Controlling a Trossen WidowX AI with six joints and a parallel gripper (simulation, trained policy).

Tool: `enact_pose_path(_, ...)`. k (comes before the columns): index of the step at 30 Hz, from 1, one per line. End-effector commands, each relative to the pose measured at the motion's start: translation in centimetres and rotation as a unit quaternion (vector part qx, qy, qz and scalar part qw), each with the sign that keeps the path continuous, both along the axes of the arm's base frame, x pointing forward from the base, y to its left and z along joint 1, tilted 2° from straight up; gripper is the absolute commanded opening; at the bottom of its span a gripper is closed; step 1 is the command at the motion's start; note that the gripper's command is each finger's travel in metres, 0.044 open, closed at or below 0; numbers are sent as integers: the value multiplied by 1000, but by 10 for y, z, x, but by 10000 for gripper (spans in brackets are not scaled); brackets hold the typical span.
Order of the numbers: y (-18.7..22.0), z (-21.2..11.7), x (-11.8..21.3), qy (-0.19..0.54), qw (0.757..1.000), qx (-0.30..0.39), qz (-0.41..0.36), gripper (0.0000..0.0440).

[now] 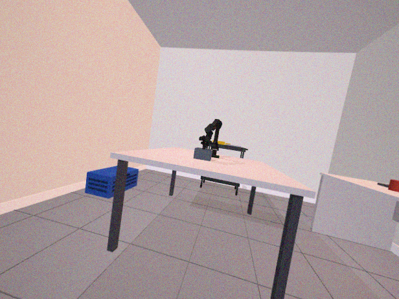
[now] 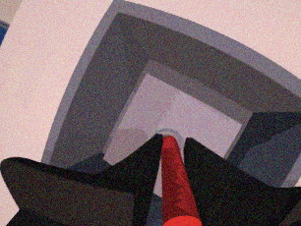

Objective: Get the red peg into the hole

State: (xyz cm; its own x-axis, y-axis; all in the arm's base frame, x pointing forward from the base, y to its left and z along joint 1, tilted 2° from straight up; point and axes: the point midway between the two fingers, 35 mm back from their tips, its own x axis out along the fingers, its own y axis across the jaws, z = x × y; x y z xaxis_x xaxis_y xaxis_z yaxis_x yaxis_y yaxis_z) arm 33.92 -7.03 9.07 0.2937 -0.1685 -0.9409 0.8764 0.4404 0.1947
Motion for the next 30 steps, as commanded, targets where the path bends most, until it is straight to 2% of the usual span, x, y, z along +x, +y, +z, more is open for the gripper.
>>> enact_pose_path(1,-3,-8,4,13,1000,0,9,141)
enact_pose_path(2,-4,-9,4,18,1000,-2,12,157)
enact_pose_path(6,-4,-12,5,34,999,-2,17,163)
enact_pose_path(18,-3,-1,16,57,997,-12,56,144)
enact_pose_path(30,-14,9,31,64,994,-22,81,144)
